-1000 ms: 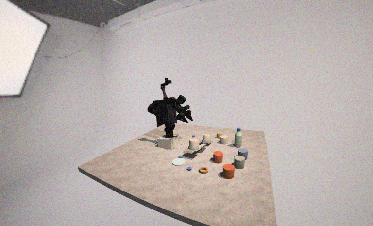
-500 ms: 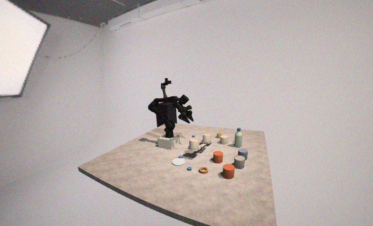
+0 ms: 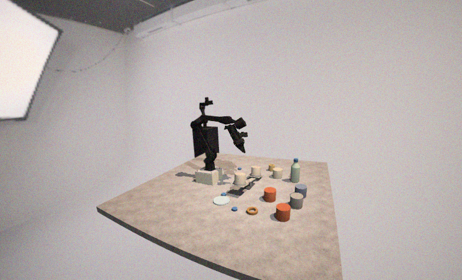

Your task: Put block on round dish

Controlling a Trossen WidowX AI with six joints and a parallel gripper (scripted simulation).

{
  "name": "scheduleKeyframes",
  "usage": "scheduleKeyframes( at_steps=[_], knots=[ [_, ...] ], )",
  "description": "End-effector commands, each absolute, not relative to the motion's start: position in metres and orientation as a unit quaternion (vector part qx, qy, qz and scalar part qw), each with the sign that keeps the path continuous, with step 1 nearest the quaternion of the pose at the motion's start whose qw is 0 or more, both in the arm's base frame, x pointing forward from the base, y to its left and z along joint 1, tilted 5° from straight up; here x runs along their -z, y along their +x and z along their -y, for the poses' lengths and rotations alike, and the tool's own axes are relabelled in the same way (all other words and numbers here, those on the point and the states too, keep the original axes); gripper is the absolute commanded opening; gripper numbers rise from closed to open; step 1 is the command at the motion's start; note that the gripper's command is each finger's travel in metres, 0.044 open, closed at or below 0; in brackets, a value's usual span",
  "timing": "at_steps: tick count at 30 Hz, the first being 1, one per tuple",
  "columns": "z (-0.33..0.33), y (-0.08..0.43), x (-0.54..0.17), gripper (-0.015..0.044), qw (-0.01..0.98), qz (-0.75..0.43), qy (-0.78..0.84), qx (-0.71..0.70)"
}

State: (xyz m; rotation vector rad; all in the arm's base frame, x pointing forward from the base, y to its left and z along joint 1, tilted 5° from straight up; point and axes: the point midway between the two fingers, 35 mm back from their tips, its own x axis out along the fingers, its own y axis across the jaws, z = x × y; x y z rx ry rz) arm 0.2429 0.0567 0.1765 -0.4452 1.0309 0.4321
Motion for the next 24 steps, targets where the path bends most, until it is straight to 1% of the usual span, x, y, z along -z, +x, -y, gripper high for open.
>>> scheduleKeyframes(
  at_steps=[1,12,24],
  knots=[
    [-0.07,0.254,-0.169,0.044,0.789,-0.498,-0.257,-0.252],
    [-0.105,0.283,-0.143,0.044,0.688,-0.505,-0.366,-0.369],
    [-0.148,0.306,-0.099,0.044,0.555,-0.485,-0.46,-0.495]
  ],
)
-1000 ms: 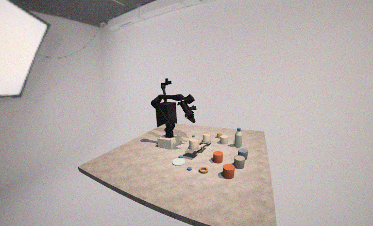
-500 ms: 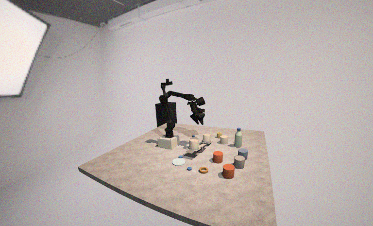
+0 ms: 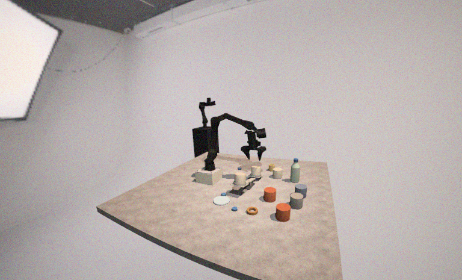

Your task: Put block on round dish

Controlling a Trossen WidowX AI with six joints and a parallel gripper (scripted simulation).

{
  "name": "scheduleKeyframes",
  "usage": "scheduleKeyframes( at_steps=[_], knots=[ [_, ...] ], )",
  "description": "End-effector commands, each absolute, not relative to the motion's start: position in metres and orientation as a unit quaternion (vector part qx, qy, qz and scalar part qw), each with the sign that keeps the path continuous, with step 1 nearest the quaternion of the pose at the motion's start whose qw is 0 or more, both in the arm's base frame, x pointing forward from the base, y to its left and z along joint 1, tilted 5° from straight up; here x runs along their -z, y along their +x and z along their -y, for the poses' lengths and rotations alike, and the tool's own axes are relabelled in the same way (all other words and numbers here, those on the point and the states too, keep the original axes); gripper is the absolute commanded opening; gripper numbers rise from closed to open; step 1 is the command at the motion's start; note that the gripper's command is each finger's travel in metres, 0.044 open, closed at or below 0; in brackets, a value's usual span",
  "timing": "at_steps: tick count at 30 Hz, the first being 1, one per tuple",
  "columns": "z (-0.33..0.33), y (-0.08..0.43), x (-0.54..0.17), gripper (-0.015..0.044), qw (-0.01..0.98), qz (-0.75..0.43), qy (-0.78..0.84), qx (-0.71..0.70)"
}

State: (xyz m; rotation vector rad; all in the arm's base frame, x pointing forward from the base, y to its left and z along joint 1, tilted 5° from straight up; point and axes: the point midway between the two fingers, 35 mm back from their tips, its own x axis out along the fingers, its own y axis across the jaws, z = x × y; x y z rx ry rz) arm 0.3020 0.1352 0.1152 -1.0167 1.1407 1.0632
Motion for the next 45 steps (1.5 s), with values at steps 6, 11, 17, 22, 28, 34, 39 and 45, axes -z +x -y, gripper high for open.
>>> scheduleKeyframes(
  at_steps=[6,11,17,22,28,34,39,45],
  knots=[
    [-0.157,0.309,-0.088,0.044,0.524,-0.478,-0.475,-0.521],
    [-0.157,0.309,-0.087,0.044,0.524,-0.478,-0.475,-0.521],
    [-0.158,0.309,-0.073,0.044,0.524,-0.478,-0.475,-0.521],
    [-0.159,0.309,-0.069,0.044,0.524,-0.478,-0.475,-0.521],
    [-0.16,0.31,-0.059,0.044,0.524,-0.478,-0.475,-0.521],
    [-0.161,0.31,-0.049,0.044,0.524,-0.478,-0.475,-0.521],
    [-0.162,0.31,-0.041,0.044,0.524,-0.478,-0.475,-0.521],
    [-0.163,0.31,-0.032,0.044,0.524,-0.478,-0.475,-0.521]
  ],
)
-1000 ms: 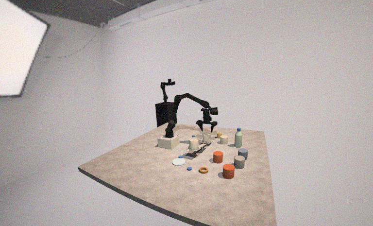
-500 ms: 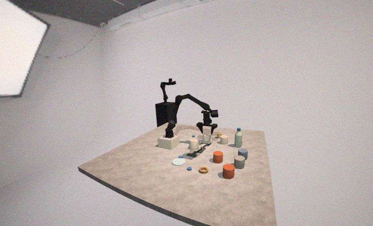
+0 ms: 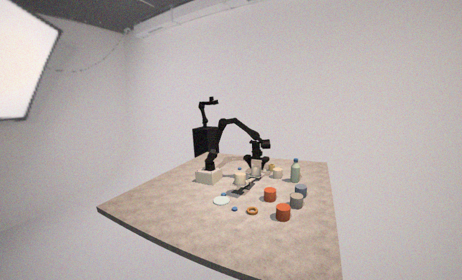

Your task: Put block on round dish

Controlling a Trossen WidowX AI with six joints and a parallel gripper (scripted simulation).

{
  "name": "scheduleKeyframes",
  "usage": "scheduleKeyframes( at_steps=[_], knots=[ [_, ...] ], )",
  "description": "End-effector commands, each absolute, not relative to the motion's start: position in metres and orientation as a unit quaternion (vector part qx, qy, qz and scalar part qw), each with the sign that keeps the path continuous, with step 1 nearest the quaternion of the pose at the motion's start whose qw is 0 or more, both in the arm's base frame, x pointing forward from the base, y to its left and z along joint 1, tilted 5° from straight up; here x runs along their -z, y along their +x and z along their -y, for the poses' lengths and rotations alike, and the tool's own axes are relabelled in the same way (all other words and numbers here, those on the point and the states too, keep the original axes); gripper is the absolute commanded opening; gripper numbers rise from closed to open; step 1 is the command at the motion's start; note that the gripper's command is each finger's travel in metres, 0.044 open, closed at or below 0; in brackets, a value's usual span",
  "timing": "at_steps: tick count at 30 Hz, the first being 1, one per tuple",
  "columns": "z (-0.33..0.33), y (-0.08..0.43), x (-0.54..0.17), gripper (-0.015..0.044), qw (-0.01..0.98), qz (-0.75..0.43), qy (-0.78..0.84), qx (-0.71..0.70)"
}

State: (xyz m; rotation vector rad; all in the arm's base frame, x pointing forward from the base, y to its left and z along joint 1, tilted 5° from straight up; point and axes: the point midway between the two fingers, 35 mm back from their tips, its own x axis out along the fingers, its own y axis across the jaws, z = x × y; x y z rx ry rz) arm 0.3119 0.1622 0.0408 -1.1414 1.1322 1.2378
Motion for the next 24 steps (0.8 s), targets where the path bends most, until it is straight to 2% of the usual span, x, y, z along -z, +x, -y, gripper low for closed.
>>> scheduleKeyframes(
  at_steps=[1,14,16,24],
  knots=[
    [-0.163,0.31,-0.03,0.044,0.524,-0.478,-0.475,-0.521],
    [-0.164,0.309,-0.012,0.044,0.524,-0.478,-0.475,-0.521],
    [-0.164,0.309,-0.012,0.0387,0.524,-0.478,-0.475,-0.521],
    [-0.164,0.309,-0.012,0.0334,0.524,-0.478,-0.475,-0.521]
  ],
)
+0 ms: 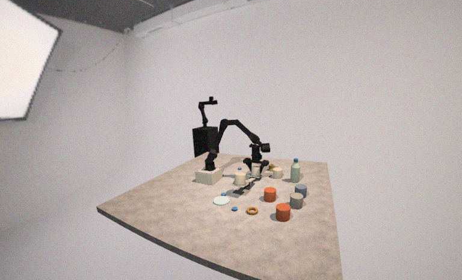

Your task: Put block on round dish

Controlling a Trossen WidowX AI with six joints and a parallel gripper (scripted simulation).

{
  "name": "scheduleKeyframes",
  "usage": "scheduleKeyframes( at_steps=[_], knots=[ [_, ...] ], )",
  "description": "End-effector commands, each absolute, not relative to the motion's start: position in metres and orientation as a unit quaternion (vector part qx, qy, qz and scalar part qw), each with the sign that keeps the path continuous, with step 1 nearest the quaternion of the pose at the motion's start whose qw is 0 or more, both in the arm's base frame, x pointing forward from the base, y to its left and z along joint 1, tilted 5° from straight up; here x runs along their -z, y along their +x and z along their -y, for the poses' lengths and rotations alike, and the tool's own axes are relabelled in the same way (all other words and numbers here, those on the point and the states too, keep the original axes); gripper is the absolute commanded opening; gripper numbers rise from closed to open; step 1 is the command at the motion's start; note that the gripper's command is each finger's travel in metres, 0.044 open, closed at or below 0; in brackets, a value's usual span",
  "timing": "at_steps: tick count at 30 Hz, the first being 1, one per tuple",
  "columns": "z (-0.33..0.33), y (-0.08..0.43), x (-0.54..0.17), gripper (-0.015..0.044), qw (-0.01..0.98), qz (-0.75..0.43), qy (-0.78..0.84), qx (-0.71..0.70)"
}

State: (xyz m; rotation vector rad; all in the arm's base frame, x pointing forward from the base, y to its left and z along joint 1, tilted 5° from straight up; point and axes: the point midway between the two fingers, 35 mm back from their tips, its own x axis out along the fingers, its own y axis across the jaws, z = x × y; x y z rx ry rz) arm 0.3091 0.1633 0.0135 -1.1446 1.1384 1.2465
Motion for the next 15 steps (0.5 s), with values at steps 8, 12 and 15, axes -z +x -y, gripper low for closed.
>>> scheduleKeyframes(
  at_steps=[8,12,15],
  knots=[
    [-0.1638,0.3088,-0.013,0.0202,0.524,-0.478,-0.475,-0.521],
    [-0.1638,0.3097,-0.0171,0.0097,0.524,-0.478,-0.475,-0.521],
    [-0.1638,0.3104,-0.0208,0.0019,0.524,-0.478,-0.475,-0.521]
  ],
)
